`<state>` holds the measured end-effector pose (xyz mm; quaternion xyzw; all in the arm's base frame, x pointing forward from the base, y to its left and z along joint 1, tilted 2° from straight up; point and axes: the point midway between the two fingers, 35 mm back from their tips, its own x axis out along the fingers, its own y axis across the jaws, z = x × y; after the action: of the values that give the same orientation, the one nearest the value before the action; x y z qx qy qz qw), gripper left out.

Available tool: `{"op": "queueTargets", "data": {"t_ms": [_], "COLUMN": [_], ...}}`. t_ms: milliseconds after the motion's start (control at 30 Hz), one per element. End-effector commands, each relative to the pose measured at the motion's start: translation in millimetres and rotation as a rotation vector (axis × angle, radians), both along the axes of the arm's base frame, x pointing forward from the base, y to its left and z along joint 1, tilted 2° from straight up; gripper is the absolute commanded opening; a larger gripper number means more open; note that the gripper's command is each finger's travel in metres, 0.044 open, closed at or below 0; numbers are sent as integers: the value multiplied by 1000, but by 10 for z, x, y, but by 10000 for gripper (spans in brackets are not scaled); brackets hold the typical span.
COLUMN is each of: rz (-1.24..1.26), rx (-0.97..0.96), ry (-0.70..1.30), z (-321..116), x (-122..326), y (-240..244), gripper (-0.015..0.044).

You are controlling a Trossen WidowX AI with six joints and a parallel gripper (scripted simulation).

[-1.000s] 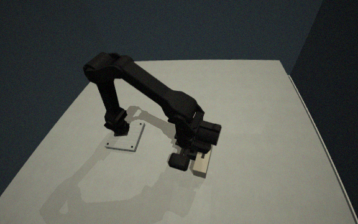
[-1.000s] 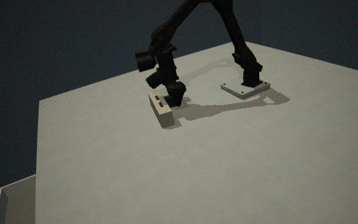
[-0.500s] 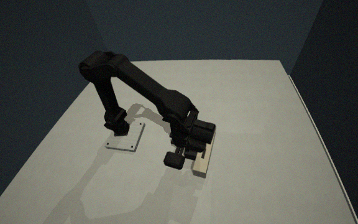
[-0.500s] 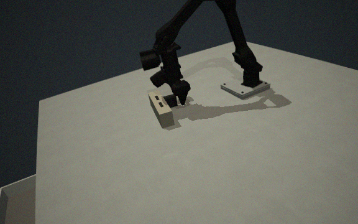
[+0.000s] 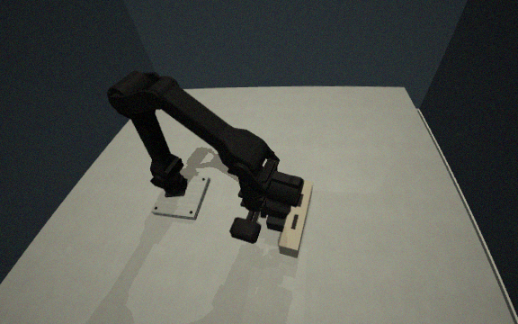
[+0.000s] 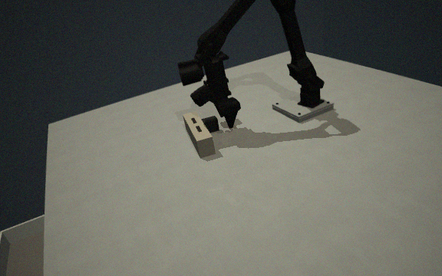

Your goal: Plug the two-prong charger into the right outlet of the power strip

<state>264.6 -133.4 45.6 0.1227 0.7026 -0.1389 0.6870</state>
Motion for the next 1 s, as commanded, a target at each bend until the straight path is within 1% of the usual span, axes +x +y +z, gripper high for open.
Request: {"op": "queueTargets", "data": {"t_ms": [0,233,300,567,633,967], "rz": [3,3,0,13,18,19], "rx": [0,0,-13,-181,-211,-215], "ry": [4,5,-35,-472,-544,-553], "z": [-12,-18,35,618,724,737], "x": [-75,-123,-61,54,58,58], "y": [28,48,26,-8,-6,-6], "gripper": [440,440,440,440,440,440]}}
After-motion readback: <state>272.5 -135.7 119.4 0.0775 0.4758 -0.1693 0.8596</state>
